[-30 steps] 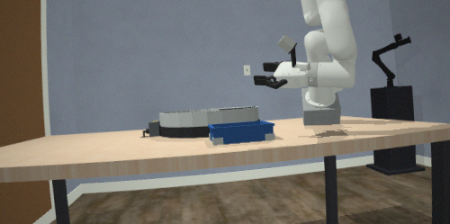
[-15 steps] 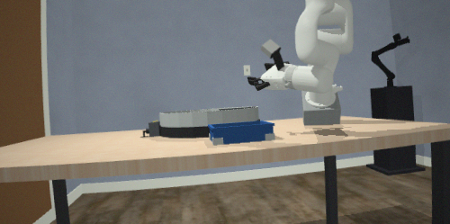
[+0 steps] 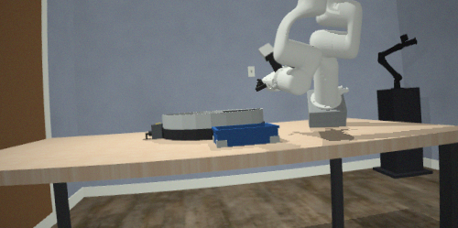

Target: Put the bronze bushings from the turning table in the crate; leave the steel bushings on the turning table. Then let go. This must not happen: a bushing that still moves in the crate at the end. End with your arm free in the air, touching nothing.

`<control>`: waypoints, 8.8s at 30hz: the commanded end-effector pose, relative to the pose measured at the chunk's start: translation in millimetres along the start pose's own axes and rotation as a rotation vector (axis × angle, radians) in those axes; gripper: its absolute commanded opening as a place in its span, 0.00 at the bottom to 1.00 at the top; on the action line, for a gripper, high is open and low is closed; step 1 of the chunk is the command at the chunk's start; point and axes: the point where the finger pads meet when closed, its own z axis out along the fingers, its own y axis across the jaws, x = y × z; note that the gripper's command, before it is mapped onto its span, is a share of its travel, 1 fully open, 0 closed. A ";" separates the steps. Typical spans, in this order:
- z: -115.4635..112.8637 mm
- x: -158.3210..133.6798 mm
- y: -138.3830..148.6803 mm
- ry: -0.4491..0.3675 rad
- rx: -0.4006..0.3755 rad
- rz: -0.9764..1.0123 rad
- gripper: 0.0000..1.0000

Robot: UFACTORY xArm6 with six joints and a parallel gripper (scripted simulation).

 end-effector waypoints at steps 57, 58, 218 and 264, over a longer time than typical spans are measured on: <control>48.2 -59.8 -27.9 -1.313 -0.987 0.739 1.00; 50.8 -57.6 -31.0 -1.335 -0.994 0.766 1.00; 153.3 18.4 -71.2 -1.703 -1.040 1.462 0.13; 153.3 18.4 -71.2 -1.703 -1.040 1.462 0.13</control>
